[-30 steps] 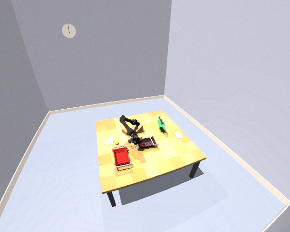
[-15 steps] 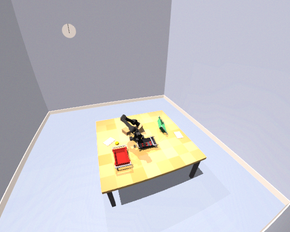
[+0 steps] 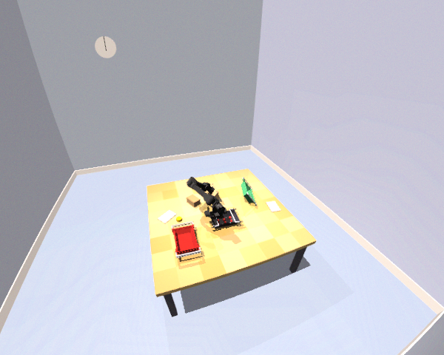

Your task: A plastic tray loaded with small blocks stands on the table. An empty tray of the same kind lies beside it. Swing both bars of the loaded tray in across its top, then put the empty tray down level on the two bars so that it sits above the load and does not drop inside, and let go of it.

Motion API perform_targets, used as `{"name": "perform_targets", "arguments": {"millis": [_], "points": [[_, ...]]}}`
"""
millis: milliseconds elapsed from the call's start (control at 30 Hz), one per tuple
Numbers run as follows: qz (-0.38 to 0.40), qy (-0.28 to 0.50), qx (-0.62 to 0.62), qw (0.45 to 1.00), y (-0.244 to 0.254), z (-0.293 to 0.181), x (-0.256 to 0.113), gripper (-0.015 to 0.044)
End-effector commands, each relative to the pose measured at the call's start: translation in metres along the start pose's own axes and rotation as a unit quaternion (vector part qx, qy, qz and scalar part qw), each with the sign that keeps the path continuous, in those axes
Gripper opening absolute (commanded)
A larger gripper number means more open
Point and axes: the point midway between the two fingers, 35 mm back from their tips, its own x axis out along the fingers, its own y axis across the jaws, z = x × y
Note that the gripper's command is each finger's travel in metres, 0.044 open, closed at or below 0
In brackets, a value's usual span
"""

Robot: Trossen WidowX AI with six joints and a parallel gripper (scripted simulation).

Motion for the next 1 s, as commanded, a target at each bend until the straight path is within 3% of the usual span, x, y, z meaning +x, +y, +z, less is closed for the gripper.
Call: {"name": "perform_targets", "arguments": {"millis": [0,233,967], "points": [[-0.004,0.001,0.001,1.000,0.000,0.001,-0.005,0.0090],[-0.003,0.001,0.001,1.000,-0.004,0.002,-0.043,0.0090],[-0.003,-0.003,-0.003,1.000,-0.001,0.003,-0.039,0.0090]]}}
